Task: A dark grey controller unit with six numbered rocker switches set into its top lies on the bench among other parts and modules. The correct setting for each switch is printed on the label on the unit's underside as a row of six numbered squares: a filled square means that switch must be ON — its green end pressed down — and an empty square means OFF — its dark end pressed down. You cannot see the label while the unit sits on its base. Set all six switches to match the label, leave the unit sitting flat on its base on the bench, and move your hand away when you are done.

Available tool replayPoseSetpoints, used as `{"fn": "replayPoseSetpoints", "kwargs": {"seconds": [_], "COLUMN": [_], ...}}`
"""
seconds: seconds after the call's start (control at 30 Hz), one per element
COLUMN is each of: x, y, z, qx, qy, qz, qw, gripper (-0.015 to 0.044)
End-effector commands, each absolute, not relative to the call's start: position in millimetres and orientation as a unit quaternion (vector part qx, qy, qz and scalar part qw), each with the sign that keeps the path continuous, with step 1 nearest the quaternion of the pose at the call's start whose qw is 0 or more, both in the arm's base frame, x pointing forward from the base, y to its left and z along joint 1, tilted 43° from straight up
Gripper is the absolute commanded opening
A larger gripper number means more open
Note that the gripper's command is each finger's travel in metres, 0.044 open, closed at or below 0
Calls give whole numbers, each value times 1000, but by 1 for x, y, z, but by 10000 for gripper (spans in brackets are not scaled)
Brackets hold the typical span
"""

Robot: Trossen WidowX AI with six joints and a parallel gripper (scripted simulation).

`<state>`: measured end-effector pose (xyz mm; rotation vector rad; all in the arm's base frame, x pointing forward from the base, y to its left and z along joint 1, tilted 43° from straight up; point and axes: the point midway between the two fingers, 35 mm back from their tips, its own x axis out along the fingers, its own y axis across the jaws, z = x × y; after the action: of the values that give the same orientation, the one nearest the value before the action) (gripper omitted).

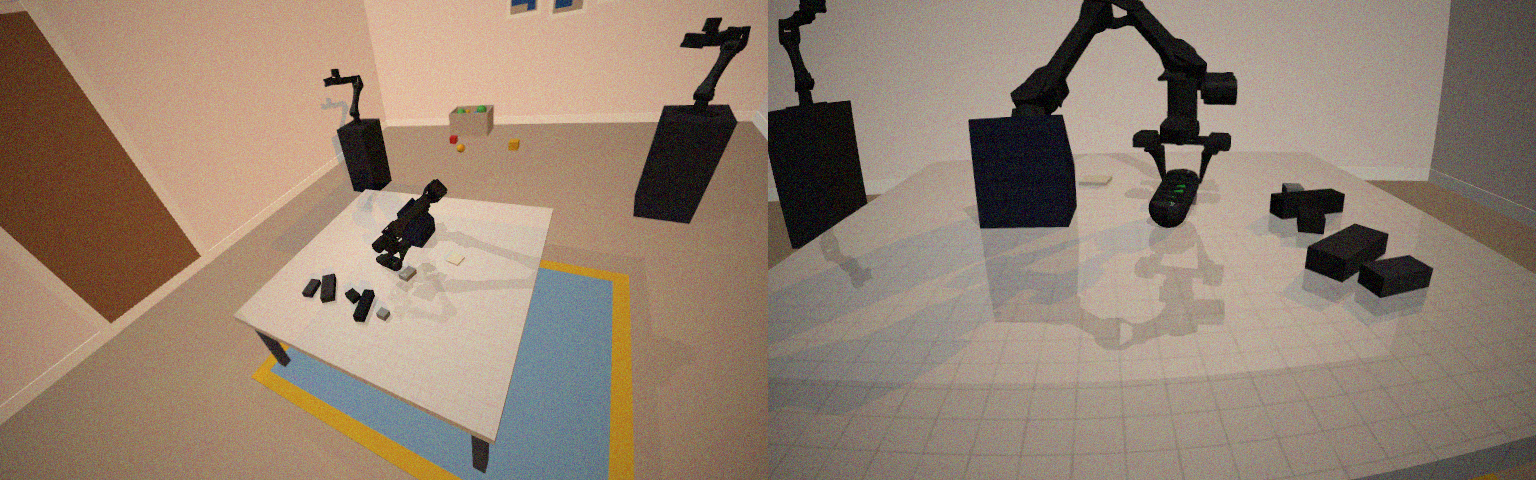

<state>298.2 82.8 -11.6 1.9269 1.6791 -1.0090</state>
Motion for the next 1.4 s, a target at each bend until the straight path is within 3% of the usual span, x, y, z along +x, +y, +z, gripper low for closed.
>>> {"fn": "replayPoseSetpoints", "kwargs": {"seconds": [0.0,1.37], "x": [295,300], "y": [84,105], "z": [-15,-24], "qx": [687,688], "qy": [598,598], "qz": [-368,-363], "qw": [189,193], "gripper": [338,338]}}
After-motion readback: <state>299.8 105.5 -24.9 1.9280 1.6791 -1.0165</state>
